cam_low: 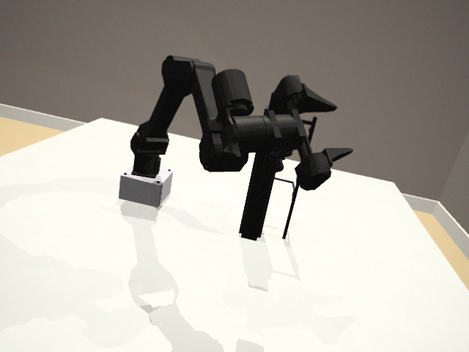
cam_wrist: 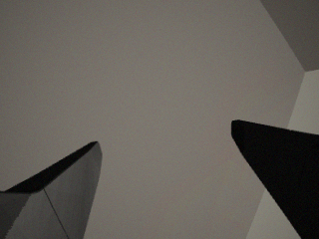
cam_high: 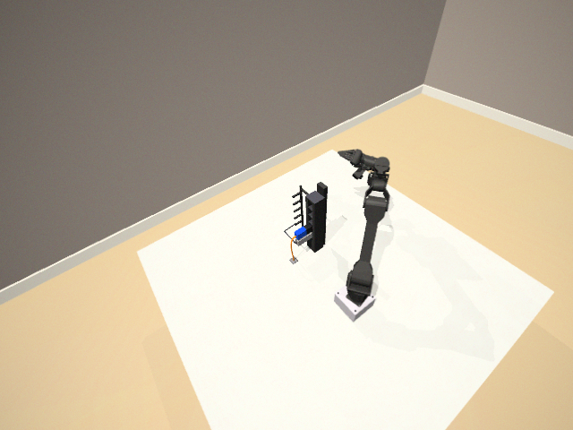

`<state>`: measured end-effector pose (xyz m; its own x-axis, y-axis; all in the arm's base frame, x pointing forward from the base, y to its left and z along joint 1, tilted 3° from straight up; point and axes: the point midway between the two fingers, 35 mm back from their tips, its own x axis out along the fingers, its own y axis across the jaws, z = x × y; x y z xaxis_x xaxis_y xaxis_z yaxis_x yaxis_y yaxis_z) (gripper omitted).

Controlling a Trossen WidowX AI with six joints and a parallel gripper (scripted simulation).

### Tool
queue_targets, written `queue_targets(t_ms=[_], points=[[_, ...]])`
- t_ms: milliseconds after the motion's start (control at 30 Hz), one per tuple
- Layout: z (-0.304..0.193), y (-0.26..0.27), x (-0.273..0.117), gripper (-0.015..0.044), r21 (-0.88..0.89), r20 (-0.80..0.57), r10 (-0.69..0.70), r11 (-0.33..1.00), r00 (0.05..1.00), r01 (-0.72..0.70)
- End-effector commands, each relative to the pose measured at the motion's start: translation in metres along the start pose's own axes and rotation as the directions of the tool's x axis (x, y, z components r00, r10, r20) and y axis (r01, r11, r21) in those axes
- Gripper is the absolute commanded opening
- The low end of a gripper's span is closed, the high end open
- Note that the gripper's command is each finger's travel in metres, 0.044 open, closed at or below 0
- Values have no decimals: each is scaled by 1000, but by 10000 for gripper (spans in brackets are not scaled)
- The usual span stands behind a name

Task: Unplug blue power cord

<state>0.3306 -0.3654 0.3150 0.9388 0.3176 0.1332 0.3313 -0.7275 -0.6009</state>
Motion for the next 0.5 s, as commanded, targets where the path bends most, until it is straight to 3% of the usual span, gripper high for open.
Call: queue_targets(t_ms=[0,267,467], points=[[0,0,1,374,3,-1,-1,1000,1000,1],[-13,-19,43,164,202,-65,-31,978,997,44],[-20,-45,101,160,478,-136,-16,875,991,79]])
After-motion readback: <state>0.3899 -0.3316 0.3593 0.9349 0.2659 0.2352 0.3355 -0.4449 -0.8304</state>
